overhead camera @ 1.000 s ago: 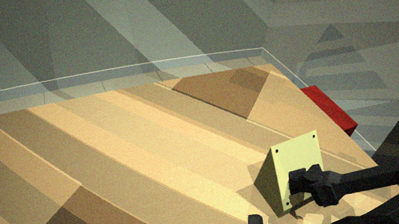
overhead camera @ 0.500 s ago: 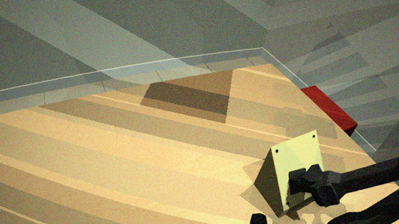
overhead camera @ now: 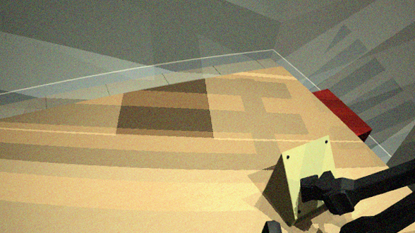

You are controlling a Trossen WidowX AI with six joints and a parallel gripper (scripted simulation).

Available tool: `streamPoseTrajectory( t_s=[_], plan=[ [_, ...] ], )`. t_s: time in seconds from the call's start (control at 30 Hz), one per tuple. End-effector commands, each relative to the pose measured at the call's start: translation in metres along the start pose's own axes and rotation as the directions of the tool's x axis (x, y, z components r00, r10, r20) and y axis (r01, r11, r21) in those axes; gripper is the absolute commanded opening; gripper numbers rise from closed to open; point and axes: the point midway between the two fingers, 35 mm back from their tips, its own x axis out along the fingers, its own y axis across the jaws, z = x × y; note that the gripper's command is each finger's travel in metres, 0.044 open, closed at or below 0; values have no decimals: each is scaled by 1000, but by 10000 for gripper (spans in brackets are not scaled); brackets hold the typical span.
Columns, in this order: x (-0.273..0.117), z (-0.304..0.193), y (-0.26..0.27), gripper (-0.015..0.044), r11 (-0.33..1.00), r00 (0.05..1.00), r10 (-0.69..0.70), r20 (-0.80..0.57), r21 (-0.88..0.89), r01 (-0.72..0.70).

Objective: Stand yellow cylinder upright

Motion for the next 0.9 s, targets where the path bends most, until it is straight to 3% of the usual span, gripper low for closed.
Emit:
streamPoseTrajectory(
  t_s=[0.0, 0.6, 0.87],
  plan=[
    [-4, 2, -2, 105, 1000, 1000, 9, 28, 30, -9],
    [-3, 2, -2, 105, 999, 1000, 9, 29, 31, -10],
    [2, -21, 1, 105, 999, 1000, 5, 24, 34, -6]
  ],
)
